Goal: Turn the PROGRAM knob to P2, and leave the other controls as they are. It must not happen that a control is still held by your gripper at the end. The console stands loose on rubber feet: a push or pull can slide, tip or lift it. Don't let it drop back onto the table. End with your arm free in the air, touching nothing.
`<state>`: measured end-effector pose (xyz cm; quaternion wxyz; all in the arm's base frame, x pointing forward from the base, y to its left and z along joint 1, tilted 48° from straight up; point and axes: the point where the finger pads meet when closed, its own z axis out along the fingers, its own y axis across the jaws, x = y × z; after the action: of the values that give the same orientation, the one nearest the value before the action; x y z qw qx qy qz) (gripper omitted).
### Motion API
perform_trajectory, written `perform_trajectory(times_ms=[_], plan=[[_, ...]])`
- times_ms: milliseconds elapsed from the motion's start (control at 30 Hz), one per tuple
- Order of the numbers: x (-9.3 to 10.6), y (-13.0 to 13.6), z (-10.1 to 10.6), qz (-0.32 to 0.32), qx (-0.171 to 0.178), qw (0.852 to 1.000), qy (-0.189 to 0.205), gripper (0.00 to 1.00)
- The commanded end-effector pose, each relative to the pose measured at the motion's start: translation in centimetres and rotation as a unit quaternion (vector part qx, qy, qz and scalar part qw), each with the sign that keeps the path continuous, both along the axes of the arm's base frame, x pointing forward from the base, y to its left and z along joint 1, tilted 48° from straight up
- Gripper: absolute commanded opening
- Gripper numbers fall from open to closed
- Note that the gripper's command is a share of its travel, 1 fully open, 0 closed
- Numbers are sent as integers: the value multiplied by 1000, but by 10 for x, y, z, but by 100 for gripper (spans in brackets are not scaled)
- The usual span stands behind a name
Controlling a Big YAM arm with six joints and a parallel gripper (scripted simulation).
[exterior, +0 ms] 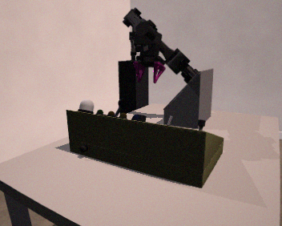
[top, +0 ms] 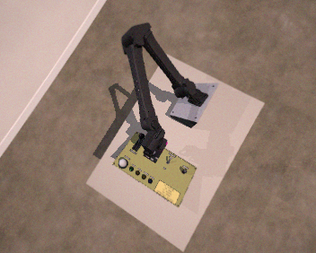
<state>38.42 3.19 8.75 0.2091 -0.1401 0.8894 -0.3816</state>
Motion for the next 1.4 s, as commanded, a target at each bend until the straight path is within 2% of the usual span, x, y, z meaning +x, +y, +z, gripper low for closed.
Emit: perform_trajectory(times_ms=[0, 600, 767, 1000, 1033, 1100, 1367], plan=[[7, 1, 4, -1, 2, 1000, -7, 70], [7, 0, 4, -1, 2, 1000, -7, 70], [4, -4, -3, -1, 0, 1000, -2, 70], [7, -7, -6, -1, 0, 1000, -1, 70], [12, -7, -4, -1, 2, 1000, -6, 70], [10, -11, -10, -1, 1, 1000, -1, 70], [21, -27, -26, -1, 0, 1000, -1, 70]])
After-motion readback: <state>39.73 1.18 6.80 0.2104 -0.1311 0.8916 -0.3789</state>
